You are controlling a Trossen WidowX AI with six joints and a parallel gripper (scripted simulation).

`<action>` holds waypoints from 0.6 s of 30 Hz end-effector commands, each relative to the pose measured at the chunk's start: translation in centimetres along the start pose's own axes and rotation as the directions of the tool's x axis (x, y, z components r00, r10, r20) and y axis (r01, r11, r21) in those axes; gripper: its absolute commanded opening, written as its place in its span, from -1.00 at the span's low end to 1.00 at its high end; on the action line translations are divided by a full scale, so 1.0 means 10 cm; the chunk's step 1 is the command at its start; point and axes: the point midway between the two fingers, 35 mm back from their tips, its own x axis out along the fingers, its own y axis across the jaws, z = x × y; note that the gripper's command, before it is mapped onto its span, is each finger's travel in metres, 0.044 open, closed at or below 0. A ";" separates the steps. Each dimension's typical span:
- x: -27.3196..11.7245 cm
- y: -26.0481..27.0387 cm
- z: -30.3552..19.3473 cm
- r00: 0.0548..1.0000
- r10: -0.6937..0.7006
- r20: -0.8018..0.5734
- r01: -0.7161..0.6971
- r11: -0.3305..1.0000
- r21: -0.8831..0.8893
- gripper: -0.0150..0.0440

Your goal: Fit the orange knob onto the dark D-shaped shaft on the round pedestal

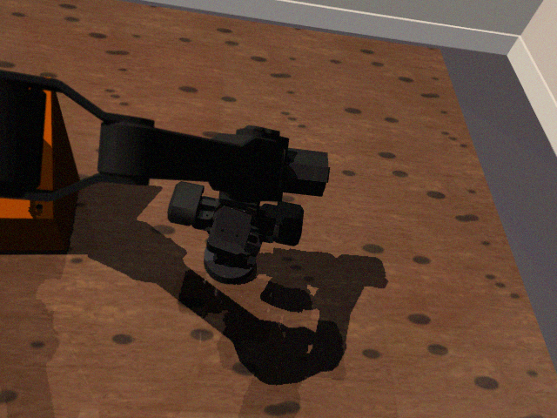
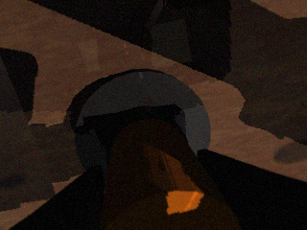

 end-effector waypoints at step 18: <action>-0.48 0.04 -0.03 1.000 -0.001 -0.008 0.001 1.000 -0.001 1.00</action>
